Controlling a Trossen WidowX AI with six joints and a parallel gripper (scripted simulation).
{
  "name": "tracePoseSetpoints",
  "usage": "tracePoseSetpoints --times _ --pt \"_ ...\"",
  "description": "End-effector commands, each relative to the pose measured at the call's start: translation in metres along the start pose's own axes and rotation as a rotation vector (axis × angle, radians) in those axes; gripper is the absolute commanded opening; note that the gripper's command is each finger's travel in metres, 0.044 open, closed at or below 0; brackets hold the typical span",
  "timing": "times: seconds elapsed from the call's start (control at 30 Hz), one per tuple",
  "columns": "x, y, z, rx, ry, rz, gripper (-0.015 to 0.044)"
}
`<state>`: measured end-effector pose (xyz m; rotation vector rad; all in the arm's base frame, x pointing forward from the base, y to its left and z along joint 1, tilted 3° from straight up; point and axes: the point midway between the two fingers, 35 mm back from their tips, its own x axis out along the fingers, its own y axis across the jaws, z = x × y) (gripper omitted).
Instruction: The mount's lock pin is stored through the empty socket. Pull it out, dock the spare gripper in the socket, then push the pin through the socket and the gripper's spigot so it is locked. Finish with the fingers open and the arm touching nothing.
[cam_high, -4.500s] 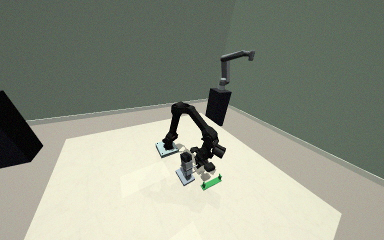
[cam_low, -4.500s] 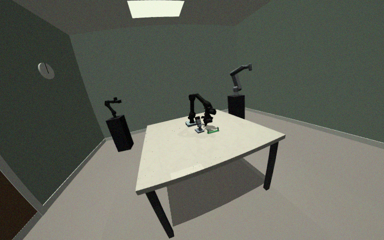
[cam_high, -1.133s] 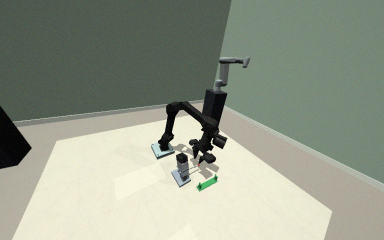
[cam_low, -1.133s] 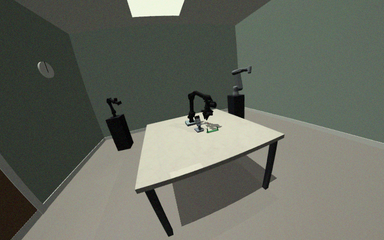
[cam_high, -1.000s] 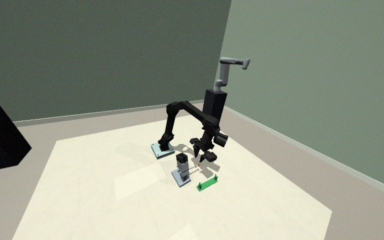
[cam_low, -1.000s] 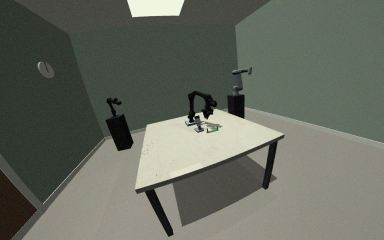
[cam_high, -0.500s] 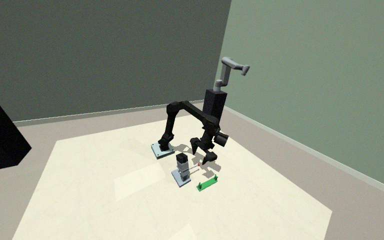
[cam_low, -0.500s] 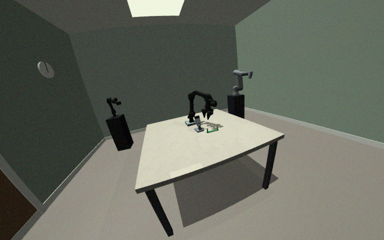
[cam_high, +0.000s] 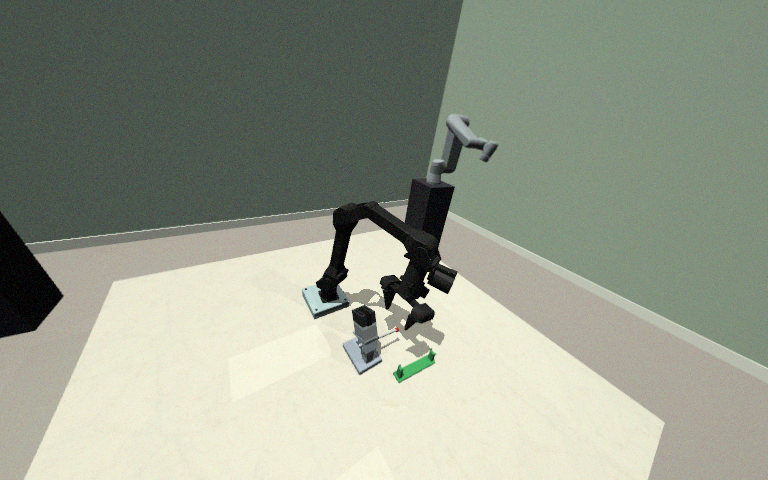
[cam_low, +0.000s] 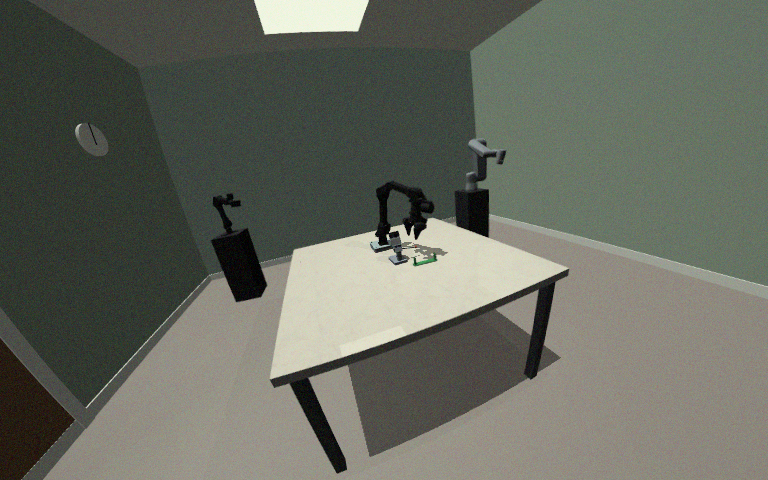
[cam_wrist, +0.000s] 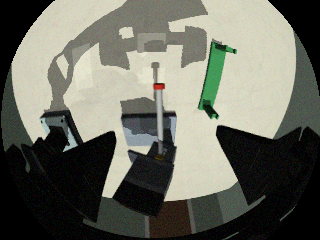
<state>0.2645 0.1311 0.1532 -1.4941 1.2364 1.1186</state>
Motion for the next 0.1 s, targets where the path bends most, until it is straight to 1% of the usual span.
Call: tracePoseSetpoints --times 0.0,0.07 --pt "0.0001 -0.0001 0.0000 -0.002 -0.001 -0.001 0.0440" --pt "0.0001 -0.0001 0.0000 -0.002 -0.001 -0.001 0.0440"
